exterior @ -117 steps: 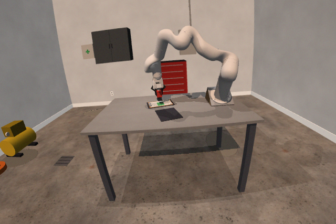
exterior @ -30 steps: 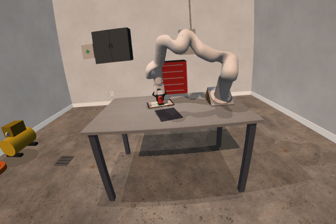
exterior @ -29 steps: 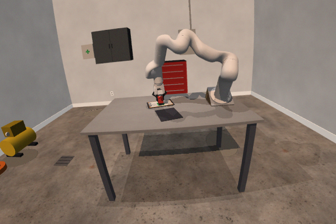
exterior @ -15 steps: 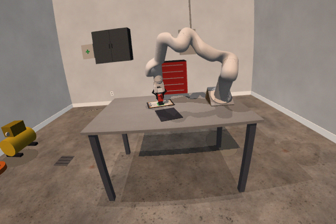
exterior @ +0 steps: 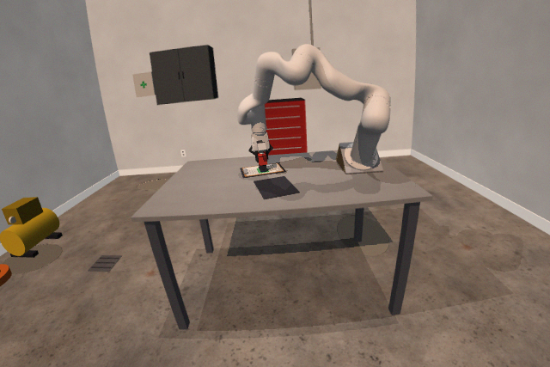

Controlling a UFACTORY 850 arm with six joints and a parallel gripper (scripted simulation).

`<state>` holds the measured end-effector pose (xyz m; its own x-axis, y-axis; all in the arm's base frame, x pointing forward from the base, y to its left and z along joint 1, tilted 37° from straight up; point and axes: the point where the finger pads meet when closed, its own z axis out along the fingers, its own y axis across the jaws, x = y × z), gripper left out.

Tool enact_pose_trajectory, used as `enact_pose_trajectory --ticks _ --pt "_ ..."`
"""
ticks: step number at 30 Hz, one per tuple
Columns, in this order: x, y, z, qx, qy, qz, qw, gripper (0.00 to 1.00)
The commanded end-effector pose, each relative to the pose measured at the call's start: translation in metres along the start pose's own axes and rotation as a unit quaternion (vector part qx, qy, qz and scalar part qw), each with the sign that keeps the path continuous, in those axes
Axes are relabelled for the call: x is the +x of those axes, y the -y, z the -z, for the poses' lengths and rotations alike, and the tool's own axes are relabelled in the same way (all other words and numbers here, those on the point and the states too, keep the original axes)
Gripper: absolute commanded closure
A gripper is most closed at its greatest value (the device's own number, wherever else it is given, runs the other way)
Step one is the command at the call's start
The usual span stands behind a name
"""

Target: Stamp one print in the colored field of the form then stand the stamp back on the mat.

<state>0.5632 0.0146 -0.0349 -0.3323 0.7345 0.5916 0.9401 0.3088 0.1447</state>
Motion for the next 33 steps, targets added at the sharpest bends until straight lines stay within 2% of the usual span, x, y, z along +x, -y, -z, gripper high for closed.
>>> enact_pose_trajectory --ticks 1,4,14,15,16,18,26,28,29,30,33 --pt "-0.001 -0.001 0.021 -0.001 0.001 0.001 1.000 0.72" --pt "-0.001 -0.001 0.033 -0.001 0.001 0.001 1.000 0.72" --pt "0.001 -0.002 0.033 -0.001 0.001 0.001 1.000 0.72" --pt "0.009 -0.004 0.034 -0.001 0.001 0.003 1.000 0.72" --pt "0.028 -0.008 0.034 -0.001 0.002 0.007 1.000 0.72" --pt "0.079 -0.013 0.035 -0.001 0.003 0.022 1.000 0.72" --pt "0.206 0.006 0.031 -0.001 0.001 0.061 0.998 0.72" --pt "0.206 0.006 0.031 -0.001 0.001 0.061 0.998 0.72" --pt "0.252 0.012 0.032 -0.001 0.001 0.061 0.998 0.72" --pt "0.262 0.013 0.032 -0.001 0.001 0.061 0.998 0.72" --pt "0.265 0.013 0.032 -0.001 0.001 0.061 0.998 0.72"
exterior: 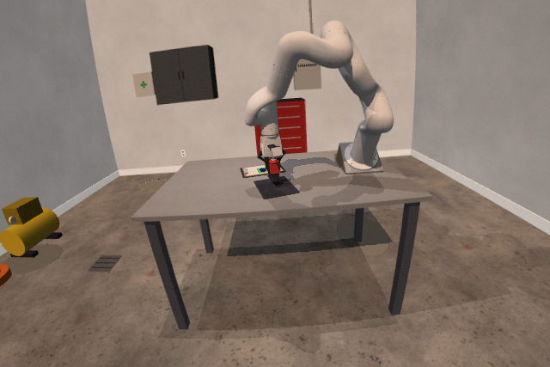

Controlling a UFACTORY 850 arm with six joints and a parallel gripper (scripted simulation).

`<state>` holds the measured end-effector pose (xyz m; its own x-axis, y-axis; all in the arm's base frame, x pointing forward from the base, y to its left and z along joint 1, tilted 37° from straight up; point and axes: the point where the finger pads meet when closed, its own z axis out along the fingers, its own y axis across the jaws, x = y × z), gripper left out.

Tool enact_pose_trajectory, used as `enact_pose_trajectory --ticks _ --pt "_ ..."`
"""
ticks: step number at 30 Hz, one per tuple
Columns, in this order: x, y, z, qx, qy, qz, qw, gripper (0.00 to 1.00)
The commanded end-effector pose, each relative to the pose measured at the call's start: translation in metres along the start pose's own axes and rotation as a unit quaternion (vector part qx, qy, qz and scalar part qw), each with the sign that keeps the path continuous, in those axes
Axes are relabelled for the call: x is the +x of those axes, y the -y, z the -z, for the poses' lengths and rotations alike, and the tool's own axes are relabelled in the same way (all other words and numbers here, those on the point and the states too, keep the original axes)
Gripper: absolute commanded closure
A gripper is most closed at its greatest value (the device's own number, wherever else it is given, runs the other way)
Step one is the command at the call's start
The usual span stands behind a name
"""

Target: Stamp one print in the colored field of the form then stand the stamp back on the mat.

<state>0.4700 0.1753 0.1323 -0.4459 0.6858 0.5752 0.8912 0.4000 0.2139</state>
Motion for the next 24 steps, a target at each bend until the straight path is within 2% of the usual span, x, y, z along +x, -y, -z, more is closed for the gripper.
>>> enact_pose_trajectory --ticks 1,9,18,24 --pt "0.017 -0.003 0.004 -0.003 0.005 -0.001 1.000 0.72" --pt "0.034 -0.005 0.006 -0.003 0.005 -0.001 1.000 0.72" --pt "0.034 -0.005 0.006 -0.003 0.005 -0.001 1.000 0.72" --pt "0.019 -0.003 0.003 -0.003 0.005 -0.001 1.000 0.72"
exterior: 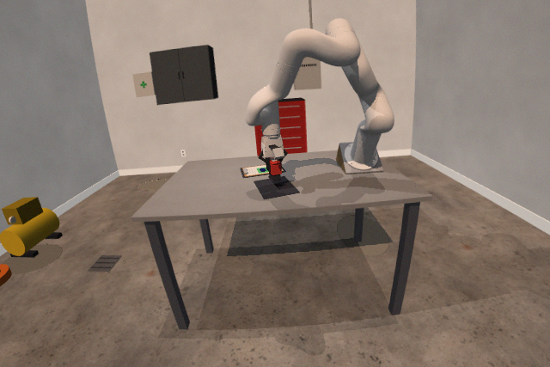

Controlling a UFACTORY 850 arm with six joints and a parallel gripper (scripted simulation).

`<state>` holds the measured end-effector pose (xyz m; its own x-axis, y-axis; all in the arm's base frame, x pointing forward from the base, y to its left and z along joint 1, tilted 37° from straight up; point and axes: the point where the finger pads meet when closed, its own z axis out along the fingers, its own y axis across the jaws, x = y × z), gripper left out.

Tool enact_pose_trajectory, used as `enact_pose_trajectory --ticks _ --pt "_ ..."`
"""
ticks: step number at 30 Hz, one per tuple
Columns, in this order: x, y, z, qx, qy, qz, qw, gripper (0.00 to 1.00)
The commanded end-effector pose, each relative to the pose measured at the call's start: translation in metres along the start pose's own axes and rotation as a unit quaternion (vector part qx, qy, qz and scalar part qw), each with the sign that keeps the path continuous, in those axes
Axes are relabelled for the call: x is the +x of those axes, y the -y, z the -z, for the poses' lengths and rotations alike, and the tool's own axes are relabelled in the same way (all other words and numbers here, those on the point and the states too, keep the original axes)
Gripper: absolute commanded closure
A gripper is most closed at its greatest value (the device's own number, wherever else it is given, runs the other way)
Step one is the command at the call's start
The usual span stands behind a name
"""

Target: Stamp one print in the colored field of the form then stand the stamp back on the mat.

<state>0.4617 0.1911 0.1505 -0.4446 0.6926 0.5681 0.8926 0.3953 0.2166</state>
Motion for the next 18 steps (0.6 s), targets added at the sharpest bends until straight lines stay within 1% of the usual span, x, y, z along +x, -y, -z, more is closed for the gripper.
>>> enact_pose_trajectory --ticks 1,13,18 --pt "-0.0074 0.0001 -0.0008 -0.001 0.000 0.000 1.000 0.72" --pt "-0.0075 0.0001 -0.0012 -0.001 0.000 0.000 1.000 0.72" --pt "-0.0076 0.0001 -0.0058 -0.001 0.000 0.000 1.000 0.72"
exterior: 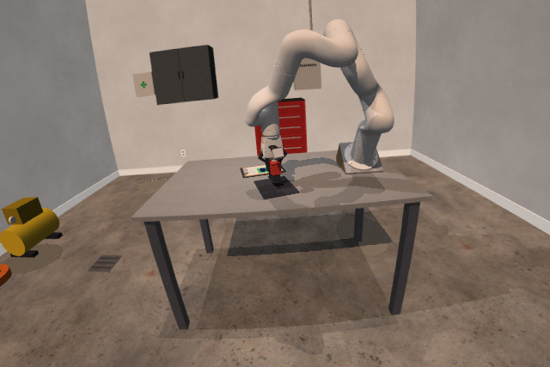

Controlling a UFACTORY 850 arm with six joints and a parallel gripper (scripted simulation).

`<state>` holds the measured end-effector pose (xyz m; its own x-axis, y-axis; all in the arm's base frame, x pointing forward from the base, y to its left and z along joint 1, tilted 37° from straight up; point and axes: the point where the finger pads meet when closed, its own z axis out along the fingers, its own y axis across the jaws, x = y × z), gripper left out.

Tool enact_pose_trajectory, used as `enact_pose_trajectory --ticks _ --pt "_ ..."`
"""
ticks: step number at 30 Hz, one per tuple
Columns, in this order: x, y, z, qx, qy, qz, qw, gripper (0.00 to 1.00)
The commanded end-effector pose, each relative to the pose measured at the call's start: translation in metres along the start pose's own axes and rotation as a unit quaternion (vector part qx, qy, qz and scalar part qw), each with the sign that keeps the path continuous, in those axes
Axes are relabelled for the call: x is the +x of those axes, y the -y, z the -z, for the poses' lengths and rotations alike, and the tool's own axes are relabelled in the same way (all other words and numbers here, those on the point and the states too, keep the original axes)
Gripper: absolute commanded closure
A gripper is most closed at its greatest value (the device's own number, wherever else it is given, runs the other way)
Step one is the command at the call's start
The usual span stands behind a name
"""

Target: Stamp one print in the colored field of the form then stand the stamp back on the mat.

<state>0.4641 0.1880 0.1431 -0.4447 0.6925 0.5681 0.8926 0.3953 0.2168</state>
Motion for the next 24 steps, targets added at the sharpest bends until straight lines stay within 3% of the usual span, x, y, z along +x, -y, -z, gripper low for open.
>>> enact_pose_trajectory --ticks 1,16,24 --pt "0.000 -0.001 -0.004 -0.001 0.000 0.000 1.000 0.72" --pt "0.000 -0.001 -0.032 -0.001 0.000 0.000 1.000 0.72" --pt "0.000 -0.001 -0.037 -0.001 0.000 0.000 1.000 0.72"
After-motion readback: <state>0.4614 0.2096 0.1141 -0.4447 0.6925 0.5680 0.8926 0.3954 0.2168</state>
